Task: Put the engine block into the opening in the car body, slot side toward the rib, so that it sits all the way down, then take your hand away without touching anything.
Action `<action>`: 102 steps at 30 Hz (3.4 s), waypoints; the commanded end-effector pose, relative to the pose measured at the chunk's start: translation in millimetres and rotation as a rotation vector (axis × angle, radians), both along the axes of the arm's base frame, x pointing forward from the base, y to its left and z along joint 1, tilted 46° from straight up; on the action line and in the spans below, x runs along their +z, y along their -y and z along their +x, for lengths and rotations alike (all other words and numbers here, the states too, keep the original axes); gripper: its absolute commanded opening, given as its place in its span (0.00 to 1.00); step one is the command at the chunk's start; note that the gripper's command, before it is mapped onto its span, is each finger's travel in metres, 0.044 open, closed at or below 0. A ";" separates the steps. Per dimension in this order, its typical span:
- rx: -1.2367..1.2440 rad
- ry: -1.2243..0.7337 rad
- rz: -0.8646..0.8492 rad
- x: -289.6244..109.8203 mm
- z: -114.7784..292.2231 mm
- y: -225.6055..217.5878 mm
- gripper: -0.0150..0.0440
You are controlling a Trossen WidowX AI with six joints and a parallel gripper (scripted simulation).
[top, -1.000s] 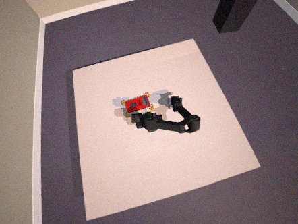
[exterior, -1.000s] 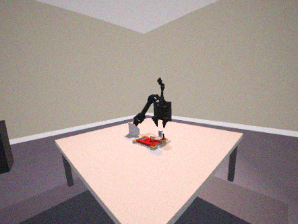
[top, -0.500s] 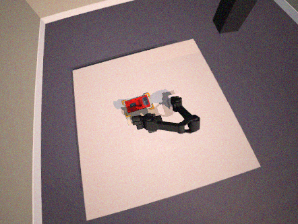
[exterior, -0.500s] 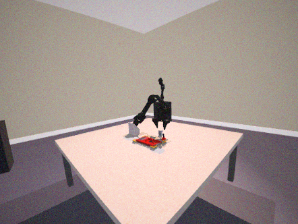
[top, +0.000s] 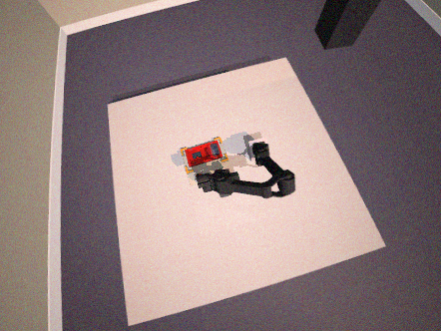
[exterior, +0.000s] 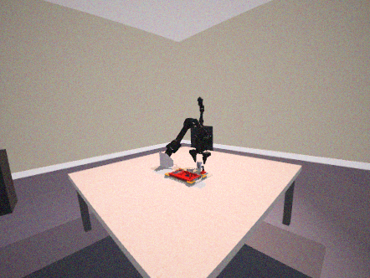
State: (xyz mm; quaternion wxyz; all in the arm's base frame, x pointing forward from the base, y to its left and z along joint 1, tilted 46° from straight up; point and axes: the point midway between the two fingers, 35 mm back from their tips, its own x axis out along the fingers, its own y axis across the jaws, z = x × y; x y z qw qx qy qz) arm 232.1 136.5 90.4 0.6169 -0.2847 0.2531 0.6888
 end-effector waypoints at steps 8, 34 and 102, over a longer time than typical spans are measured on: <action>0.000 -0.011 0.004 -12.6 -4.8 -12.4 1.00; -0.001 -0.010 0.005 -16.9 -5.8 -17.2 0.38; 0.005 -0.006 -0.092 61.2 3.6 59.0 0.25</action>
